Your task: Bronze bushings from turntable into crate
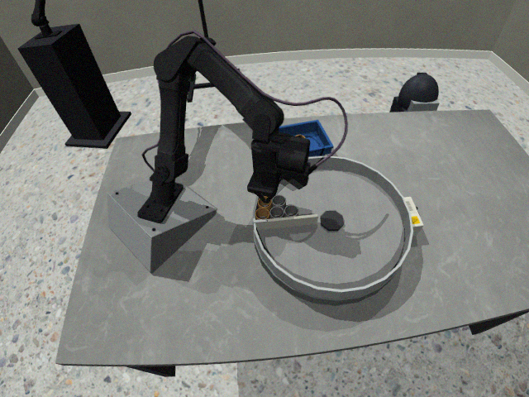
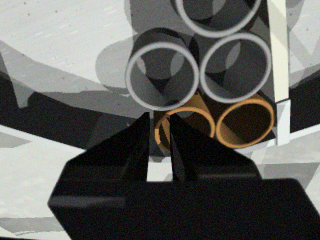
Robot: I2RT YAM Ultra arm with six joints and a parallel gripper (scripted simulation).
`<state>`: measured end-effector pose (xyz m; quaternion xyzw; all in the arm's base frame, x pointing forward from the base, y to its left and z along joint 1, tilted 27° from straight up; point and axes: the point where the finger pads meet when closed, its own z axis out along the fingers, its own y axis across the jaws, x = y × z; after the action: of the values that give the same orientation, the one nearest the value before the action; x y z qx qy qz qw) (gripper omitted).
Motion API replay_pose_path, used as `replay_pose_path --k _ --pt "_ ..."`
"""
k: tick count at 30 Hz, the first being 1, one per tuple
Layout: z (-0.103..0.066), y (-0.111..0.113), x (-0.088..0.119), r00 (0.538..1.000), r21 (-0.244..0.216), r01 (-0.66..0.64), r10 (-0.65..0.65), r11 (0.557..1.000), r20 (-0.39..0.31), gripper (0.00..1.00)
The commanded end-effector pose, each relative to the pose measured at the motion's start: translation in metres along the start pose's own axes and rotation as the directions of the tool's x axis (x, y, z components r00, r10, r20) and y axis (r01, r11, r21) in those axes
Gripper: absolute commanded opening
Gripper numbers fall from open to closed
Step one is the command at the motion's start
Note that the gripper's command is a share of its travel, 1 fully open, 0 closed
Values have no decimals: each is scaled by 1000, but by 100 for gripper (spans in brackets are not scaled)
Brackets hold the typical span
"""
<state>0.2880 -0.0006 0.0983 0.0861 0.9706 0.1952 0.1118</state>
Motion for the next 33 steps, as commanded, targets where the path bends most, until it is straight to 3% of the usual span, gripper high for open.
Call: replay_pose_path --k 1,6,7,33 --pt "-3 -1 -4 1000 4 -2 2 1000 24 15" --pt "-3 -1 -4 1000 4 -2 2 1000 24 15" --pt "-3 -1 -4 1000 4 -2 2 1000 24 0" --pt "-4 -4 -3 1000 12 -8 8 1000 21 0"
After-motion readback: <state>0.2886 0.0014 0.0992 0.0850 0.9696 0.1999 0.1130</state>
